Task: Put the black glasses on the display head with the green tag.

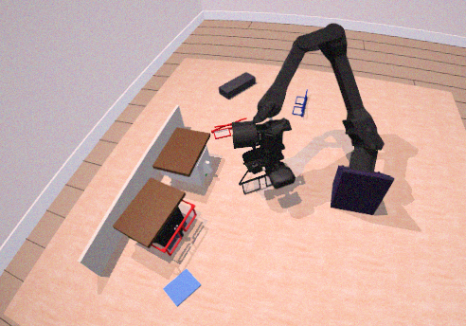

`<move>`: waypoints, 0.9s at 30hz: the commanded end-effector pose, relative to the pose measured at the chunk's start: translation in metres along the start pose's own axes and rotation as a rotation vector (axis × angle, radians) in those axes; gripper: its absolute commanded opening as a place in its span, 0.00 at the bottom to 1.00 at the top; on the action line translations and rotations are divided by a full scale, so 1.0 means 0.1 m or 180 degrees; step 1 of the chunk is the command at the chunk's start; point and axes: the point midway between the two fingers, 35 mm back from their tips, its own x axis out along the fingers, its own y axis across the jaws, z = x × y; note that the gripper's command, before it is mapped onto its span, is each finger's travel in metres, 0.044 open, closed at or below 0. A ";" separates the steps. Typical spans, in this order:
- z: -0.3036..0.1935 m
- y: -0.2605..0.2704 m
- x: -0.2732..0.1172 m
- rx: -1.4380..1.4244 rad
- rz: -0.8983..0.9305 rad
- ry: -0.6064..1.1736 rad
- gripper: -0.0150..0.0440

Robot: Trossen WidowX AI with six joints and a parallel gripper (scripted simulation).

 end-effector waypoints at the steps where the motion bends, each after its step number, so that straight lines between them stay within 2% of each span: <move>1: -0.04 0.02 0.07 -0.0022 -0.0008 0.0028 0.46; 14: -0.04 -0.03 0.08 -0.0022 -0.0009 0.0029 0.46; 27: -0.03 -0.01 0.08 -0.0020 0.0002 0.0024 0.31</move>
